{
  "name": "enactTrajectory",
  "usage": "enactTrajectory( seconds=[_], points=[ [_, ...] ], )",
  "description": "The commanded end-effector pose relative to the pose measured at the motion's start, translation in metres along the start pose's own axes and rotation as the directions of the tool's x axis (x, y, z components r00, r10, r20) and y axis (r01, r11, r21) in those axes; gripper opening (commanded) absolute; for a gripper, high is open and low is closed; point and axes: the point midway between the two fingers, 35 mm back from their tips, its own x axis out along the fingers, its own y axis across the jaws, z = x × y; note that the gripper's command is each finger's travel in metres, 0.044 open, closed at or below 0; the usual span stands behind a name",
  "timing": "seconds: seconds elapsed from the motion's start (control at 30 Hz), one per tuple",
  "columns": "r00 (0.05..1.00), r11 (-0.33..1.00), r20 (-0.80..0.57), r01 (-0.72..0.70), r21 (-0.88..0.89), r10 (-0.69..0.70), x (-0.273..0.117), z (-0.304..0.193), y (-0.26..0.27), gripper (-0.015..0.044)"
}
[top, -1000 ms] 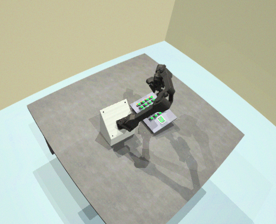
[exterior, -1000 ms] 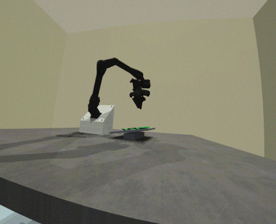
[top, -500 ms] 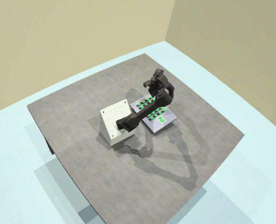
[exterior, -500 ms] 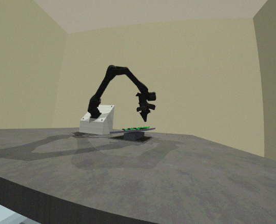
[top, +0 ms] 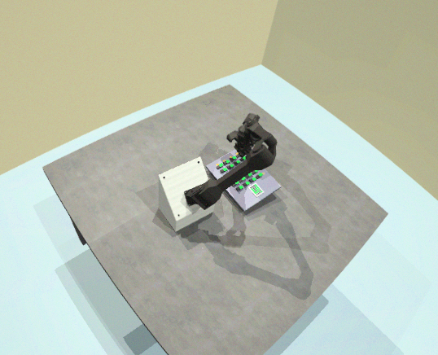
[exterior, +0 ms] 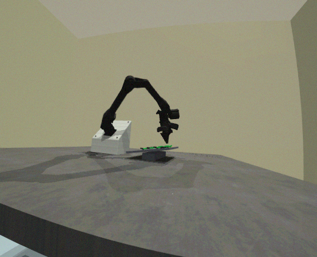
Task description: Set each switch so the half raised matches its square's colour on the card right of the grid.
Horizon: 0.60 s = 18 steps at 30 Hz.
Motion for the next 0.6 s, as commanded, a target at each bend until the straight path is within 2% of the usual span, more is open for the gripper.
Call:
enactTrajectory(
  seconds=[0.0,0.57],
  points=[
    [1.000,1.000,-0.006,0.008,-0.006,-0.009,0.0085,-0.0023,-0.0009,0.0000],
    [1.000,1.000,-0.006,0.009,-0.006,-0.009,0.0109,-0.0024,-0.0010,0.0000]
  ],
)
